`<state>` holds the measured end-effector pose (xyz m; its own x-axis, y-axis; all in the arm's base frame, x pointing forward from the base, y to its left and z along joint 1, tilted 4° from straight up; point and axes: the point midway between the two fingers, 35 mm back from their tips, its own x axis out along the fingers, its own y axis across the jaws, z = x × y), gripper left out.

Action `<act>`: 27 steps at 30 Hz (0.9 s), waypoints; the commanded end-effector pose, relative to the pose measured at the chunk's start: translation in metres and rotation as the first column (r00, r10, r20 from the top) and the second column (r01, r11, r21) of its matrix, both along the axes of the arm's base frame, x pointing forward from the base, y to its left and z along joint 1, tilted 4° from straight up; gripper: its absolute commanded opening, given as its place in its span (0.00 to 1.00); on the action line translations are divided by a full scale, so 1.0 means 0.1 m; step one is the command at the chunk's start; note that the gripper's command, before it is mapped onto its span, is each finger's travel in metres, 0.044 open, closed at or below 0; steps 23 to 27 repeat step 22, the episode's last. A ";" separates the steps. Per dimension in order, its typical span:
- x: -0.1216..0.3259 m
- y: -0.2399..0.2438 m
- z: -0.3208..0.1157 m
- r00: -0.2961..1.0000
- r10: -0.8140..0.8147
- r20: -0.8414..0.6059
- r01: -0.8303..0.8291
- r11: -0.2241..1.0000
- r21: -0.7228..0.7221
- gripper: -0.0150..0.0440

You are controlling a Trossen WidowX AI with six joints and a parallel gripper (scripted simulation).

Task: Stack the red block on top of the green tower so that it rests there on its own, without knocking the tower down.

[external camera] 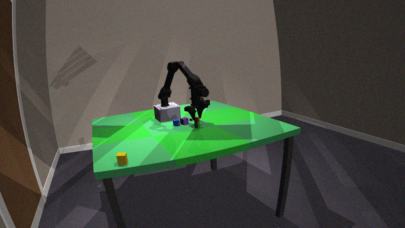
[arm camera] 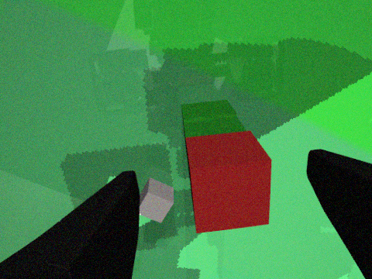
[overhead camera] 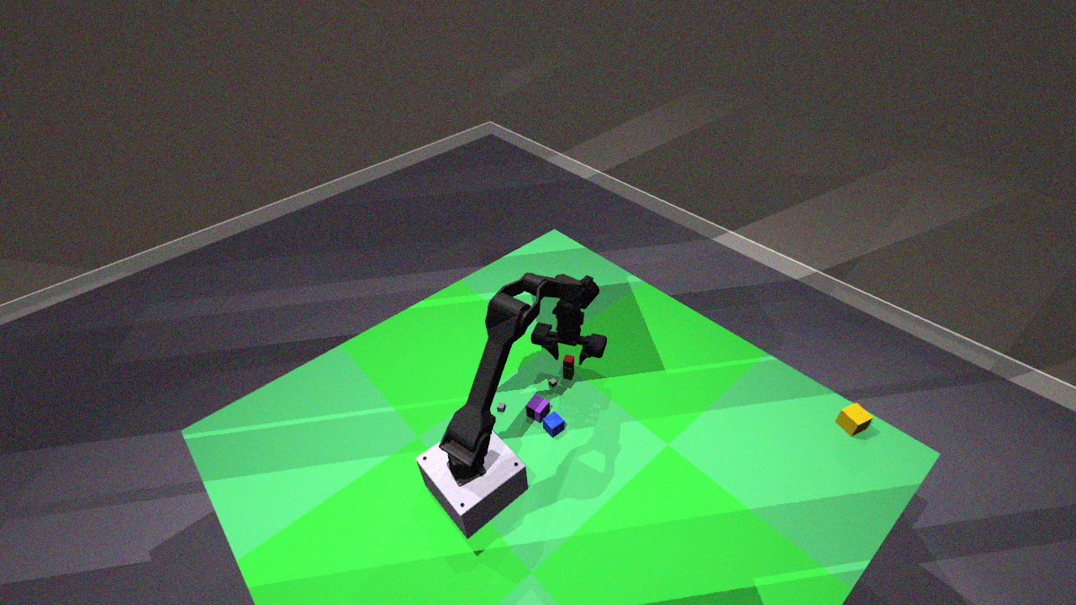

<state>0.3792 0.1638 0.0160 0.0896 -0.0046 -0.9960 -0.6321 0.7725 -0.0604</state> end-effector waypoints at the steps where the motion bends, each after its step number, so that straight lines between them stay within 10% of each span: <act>1: 0.00 0.00 0.00 1.000 0.000 0.001 0.000 1.000 -0.001 0.92; 27: 0.00 0.00 0.00 1.000 0.000 0.001 0.000 1.000 -0.001 1.00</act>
